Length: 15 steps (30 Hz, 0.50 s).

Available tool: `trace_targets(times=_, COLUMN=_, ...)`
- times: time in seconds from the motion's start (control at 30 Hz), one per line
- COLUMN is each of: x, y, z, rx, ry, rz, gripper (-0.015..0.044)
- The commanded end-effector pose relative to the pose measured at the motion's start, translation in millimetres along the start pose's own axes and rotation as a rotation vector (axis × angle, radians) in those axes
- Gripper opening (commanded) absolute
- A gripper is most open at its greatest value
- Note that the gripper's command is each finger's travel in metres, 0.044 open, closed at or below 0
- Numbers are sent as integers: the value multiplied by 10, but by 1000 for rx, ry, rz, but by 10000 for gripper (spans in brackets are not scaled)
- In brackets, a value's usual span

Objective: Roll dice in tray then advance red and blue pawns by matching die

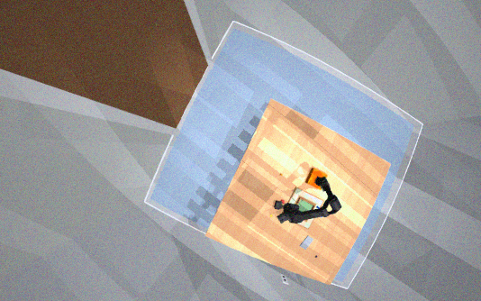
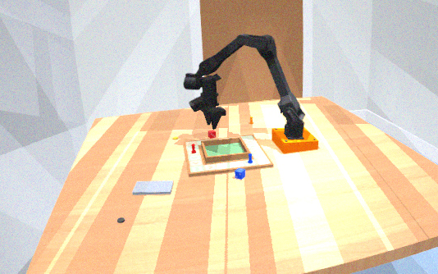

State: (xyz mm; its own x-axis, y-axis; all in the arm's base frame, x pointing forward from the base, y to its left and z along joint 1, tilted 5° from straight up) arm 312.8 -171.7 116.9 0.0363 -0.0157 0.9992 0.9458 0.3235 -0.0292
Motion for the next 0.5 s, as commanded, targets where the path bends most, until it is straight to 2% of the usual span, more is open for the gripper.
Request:
trace_targets(times=0.0, x=-68, y=-3, z=6, rx=-6, ry=9, rz=0, gripper=275)
trace_targets(times=0.47, x=-294, y=-1, z=5, rx=-6, ry=9, rz=0, gripper=275)
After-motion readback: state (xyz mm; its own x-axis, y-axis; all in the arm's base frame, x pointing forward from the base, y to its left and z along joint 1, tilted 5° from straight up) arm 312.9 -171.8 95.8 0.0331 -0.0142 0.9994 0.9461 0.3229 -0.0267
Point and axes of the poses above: the point midway between the two fingers, 35 mm back from their tips, its own x axis back along the fingers, its own z axis across the jaws, y = z × x, the point moved 10 cm from there along x, back along the fingers, and after that the axes turned 1 degree about x, right-handed, at the moved point
